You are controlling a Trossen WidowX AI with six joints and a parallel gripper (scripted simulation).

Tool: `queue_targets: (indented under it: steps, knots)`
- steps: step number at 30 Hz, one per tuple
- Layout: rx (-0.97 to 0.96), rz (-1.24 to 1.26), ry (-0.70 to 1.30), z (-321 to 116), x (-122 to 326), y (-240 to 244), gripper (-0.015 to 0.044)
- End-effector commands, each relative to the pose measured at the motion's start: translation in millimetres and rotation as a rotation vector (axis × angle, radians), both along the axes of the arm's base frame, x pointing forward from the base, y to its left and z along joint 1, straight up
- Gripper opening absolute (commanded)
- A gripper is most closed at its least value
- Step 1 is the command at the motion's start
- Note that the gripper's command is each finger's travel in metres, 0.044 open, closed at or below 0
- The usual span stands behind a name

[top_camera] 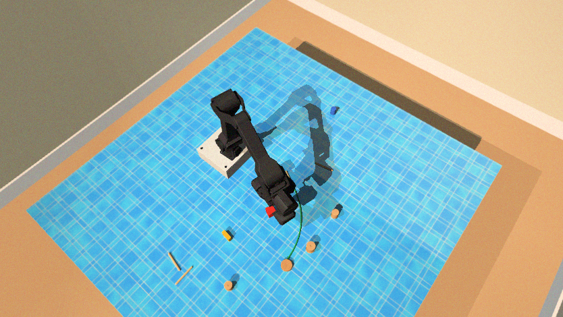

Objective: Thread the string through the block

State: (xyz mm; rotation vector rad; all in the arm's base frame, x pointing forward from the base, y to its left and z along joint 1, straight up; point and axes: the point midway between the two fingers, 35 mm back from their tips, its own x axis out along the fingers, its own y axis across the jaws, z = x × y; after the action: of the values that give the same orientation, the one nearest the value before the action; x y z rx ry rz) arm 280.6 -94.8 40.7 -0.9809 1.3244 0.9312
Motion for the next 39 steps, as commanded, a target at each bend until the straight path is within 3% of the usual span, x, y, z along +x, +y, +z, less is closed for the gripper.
queue_targets:
  steps: [1, 8, 17, 18, 33, 39]
  knots:
    - [0.000, 0.000, 0.000, 0.0, 0.0, 0.0, 0.0242]
    - [0.000, 0.000, 0.000, 0.0, 0.0, 0.0, 0.0242]
    - [0.000, 0.000, 0.000, 0.0, 0.0, 0.0, 0.0005]
    - [0.000, 0.000, 0.000, 0.0, 0.0, 0.0, 0.0000]
    - [0.000, 0.000, 0.000, 0.0, 0.0, 0.0, 0.0000]
    - [0.000, 0.000, 0.000, 0.0, 0.0, 0.0, 0.0157]
